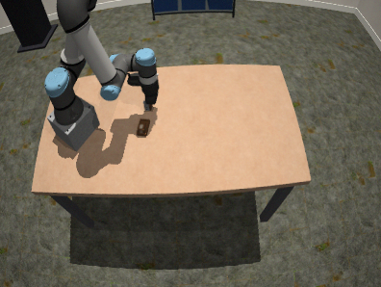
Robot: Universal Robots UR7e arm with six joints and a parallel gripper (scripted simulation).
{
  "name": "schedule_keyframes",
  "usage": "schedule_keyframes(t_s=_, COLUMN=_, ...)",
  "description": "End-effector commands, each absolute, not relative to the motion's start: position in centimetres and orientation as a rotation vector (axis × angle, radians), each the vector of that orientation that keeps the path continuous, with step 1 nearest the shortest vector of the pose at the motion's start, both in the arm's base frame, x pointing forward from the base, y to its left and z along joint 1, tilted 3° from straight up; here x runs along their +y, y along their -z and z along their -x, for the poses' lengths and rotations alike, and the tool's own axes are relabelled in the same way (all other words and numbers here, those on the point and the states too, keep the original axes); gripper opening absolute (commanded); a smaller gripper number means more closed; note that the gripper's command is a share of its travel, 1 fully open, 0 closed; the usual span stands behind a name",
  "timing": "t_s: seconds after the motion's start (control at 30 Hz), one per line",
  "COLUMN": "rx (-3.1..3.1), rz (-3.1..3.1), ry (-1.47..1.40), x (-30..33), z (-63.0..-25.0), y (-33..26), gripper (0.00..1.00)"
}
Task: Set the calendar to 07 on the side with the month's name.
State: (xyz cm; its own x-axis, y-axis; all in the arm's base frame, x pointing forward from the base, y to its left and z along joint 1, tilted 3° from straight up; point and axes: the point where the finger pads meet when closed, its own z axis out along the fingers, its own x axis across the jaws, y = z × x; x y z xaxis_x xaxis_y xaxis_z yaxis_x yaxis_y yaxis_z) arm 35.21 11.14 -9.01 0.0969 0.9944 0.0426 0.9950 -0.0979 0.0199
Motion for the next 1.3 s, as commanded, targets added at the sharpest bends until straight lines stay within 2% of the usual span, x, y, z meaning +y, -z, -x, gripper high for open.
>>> schedule_keyframes(t_s=0.0, rx=-2.101, rz=2.317, ry=0.072, x=11.14, z=-35.25, y=8.98, gripper=0.60)
schedule_keyframes(t_s=1.27, rx=-2.101, rz=2.317, ry=0.072, x=11.15, z=-35.26, y=9.38, gripper=0.60)
